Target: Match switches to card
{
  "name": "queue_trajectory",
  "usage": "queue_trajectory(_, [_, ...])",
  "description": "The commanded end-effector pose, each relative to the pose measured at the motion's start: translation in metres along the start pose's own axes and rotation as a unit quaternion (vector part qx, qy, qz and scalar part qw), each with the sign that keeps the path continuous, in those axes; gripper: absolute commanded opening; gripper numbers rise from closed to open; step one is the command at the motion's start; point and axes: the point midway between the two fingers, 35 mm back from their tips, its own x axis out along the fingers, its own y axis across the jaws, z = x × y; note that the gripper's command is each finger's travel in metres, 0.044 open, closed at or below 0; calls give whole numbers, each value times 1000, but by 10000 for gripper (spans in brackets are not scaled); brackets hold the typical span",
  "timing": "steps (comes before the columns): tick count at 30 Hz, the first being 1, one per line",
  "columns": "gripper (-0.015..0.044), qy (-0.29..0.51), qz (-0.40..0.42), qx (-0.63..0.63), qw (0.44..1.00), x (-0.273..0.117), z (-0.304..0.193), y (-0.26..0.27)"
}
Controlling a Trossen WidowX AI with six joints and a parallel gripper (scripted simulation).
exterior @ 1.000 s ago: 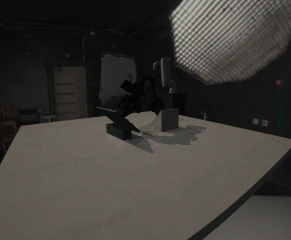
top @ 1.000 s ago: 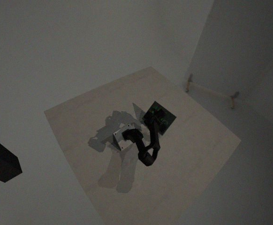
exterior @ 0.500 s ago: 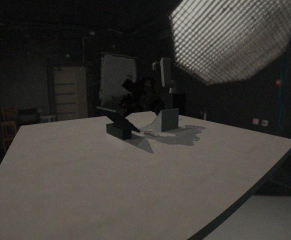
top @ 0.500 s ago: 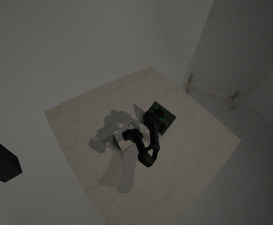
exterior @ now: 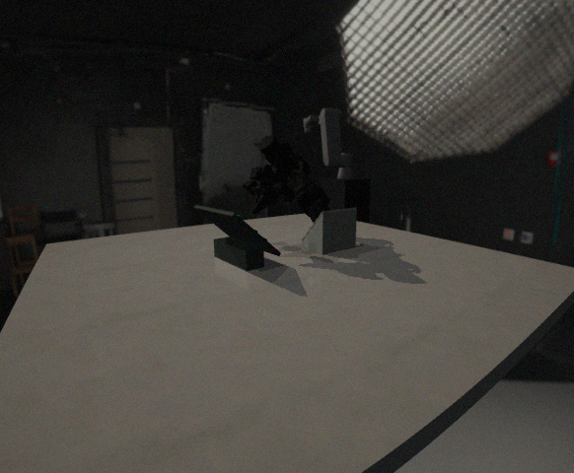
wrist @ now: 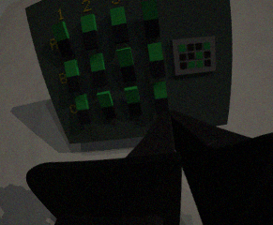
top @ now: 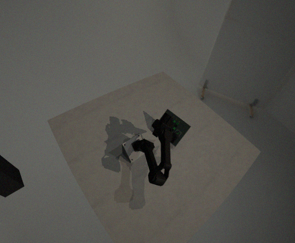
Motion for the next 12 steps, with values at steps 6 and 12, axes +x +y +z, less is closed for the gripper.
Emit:
queue_trajectory(6, [0, -3, -1, 4, 1000, -9, 27, 34])
queue_trajectory(12, [0, -4, -2, 4, 1000, -11, 32, 43])
